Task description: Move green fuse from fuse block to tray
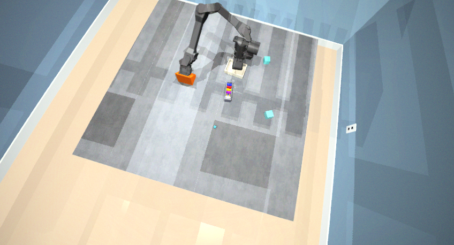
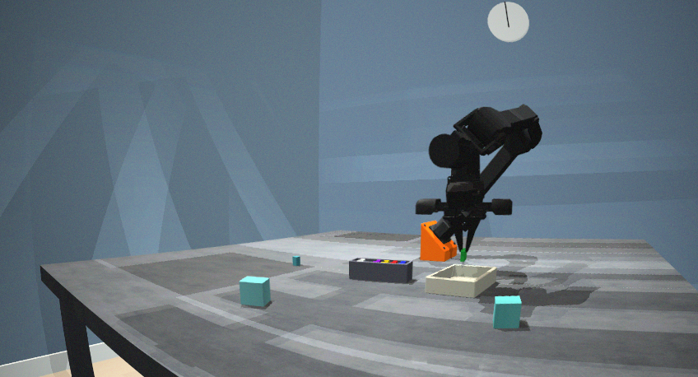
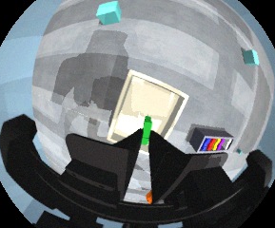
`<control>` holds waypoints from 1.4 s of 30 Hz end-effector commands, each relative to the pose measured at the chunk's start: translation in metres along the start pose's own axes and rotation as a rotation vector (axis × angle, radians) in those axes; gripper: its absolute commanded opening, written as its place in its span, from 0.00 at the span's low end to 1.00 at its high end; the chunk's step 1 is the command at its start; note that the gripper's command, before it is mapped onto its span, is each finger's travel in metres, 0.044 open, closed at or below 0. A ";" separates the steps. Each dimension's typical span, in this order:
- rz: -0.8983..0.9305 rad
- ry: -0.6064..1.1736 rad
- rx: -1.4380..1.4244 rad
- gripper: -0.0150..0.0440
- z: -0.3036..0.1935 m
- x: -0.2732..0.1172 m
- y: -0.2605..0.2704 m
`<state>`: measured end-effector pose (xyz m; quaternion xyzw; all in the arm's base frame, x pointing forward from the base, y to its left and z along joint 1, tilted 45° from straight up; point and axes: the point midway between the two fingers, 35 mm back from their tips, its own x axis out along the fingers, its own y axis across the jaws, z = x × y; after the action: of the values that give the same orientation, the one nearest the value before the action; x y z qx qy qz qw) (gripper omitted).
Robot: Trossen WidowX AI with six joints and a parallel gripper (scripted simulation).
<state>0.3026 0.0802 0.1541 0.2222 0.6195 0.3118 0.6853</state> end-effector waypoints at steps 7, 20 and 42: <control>0.005 -0.003 0.001 0.25 -0.001 0.015 0.001; 0.001 0.000 0.000 0.79 0.000 0.012 0.001; 0.004 -0.003 0.003 0.81 -0.001 -0.023 0.001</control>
<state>0.3008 0.0649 0.1711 0.2249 0.6183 0.3120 0.6854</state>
